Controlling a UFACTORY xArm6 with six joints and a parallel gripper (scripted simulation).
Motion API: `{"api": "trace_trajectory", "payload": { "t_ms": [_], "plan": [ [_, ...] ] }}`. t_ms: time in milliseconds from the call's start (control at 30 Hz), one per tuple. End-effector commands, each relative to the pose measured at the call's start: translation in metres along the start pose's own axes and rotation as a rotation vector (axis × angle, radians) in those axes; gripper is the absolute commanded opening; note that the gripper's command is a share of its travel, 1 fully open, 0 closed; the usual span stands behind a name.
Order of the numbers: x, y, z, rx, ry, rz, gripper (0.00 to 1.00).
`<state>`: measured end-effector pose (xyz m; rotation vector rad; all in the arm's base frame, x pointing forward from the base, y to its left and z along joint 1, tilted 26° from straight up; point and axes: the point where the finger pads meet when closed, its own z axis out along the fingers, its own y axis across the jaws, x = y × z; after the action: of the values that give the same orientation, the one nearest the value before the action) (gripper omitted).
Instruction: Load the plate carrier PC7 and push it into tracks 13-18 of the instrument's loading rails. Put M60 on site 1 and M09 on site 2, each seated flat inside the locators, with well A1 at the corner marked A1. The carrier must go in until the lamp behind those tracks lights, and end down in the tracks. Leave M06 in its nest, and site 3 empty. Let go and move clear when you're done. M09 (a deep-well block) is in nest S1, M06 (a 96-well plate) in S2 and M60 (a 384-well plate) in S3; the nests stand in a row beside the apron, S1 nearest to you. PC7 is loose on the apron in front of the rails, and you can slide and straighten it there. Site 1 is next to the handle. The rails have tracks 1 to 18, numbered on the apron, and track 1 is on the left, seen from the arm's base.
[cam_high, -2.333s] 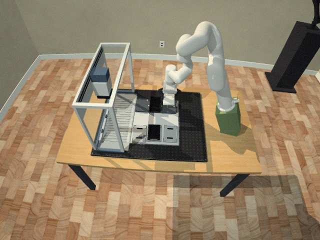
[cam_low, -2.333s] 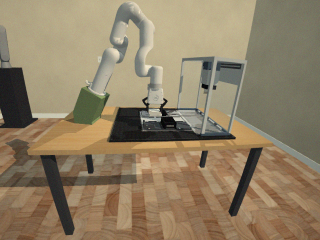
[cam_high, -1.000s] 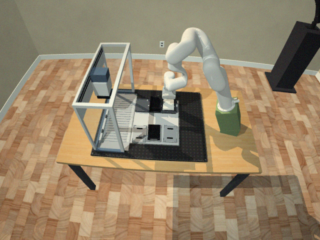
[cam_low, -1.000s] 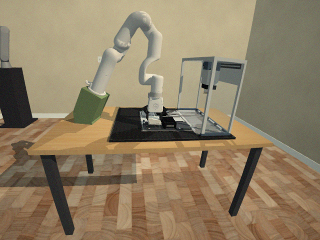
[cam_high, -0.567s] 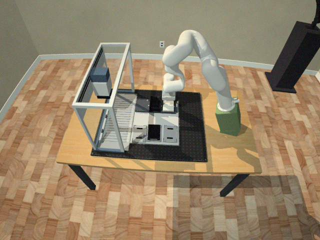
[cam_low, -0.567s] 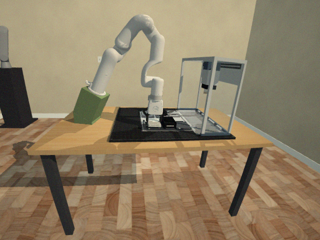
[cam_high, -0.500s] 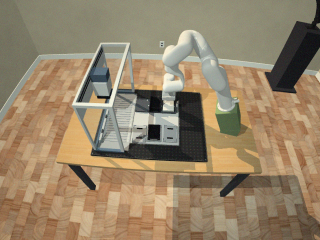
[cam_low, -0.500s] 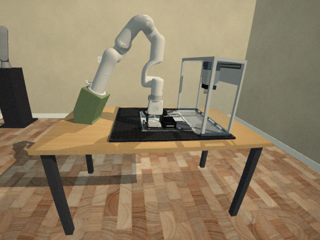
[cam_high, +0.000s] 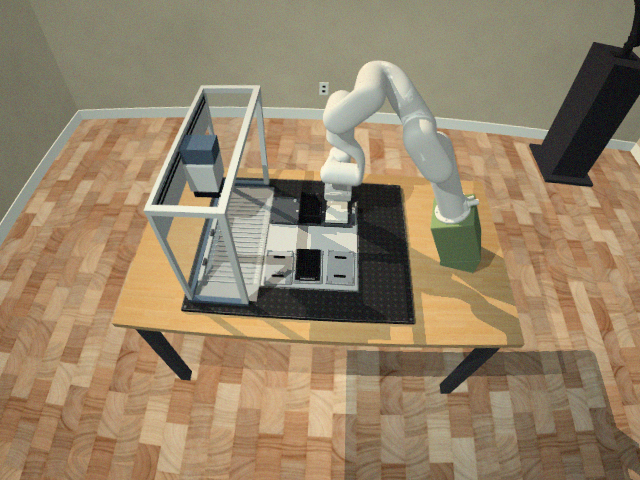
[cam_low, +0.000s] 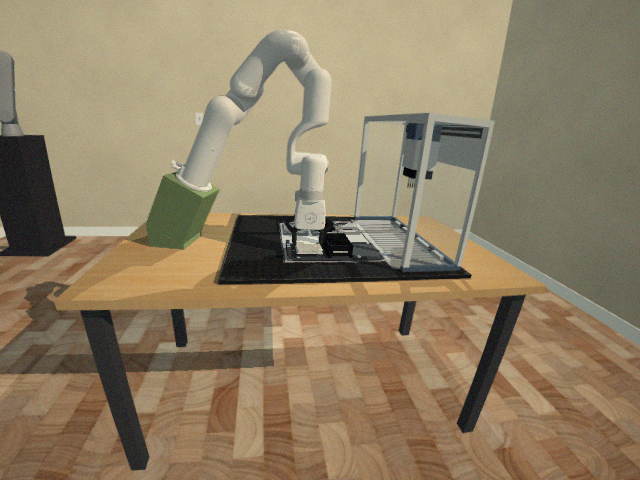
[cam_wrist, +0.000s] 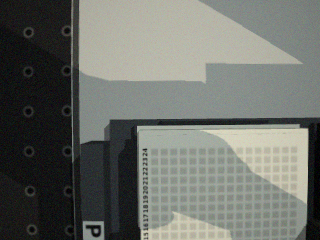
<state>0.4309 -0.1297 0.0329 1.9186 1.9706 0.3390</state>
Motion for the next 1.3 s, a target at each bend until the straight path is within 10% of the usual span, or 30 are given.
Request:
{"api": "trace_trajectory", "payload": {
  "t_ms": [0,1067,1100,1267],
  "plan": [
    [-0.0004,0.0008,0.0009,-0.017,-0.004,-0.001,0.0],
    [-0.0004,0.0009,0.0096,-0.017,-0.004,-0.001,0.0],
    [-0.0004,0.0009,0.0103,-0.017,-0.004,-0.001,1.0],
    [-0.0004,0.0009,0.0102,-0.017,-0.004,-0.001,1.0]
  ]
}}
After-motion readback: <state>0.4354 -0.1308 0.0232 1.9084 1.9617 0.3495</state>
